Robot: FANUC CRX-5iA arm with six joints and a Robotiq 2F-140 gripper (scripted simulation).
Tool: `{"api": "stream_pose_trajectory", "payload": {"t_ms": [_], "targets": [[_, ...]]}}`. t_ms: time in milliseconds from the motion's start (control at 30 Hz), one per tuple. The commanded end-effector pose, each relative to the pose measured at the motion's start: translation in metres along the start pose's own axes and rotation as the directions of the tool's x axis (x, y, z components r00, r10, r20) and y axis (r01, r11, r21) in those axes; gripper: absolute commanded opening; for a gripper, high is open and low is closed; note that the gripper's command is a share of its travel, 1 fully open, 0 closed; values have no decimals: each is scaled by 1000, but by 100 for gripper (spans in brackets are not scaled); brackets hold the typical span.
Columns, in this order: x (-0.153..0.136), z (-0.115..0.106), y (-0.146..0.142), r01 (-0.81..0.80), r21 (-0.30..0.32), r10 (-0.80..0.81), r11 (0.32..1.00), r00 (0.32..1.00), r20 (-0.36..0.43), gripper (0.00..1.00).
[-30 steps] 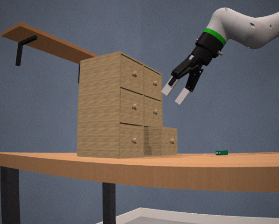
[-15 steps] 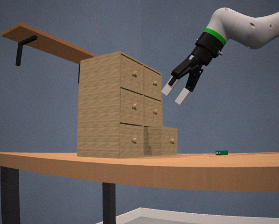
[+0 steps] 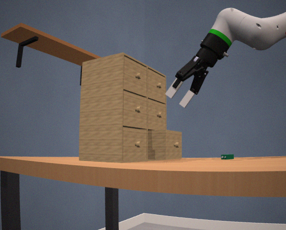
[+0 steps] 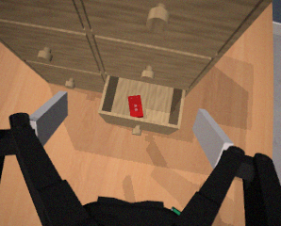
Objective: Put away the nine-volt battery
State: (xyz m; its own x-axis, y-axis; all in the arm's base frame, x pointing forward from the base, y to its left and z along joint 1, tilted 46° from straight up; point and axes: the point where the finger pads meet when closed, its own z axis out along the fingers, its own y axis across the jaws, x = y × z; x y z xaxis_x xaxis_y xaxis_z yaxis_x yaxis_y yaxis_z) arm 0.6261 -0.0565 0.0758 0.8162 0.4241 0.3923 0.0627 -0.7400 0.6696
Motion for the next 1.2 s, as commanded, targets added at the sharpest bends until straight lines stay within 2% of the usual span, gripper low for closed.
{"api": "stream_pose_trajectory", "payload": {"t_ms": [0,200,433,500,700,967,1167], "targets": [[0,0,0,0,0,0,1000,1000,0,100],[0,-4,0,-2,-4,3,1000,1000,18,100],[-2,-22,-2,-9,-15,11,1000,995,101,100],[-2,-22,-2,-9,-15,11,1000,995,101,100],[-7,-55,-6,-20,-37,29,999,966,256,100],[-14,-112,-12,-29,-78,65,996,864,500,100],[-16,-130,-14,-30,-92,77,995,819,569,100]]}}
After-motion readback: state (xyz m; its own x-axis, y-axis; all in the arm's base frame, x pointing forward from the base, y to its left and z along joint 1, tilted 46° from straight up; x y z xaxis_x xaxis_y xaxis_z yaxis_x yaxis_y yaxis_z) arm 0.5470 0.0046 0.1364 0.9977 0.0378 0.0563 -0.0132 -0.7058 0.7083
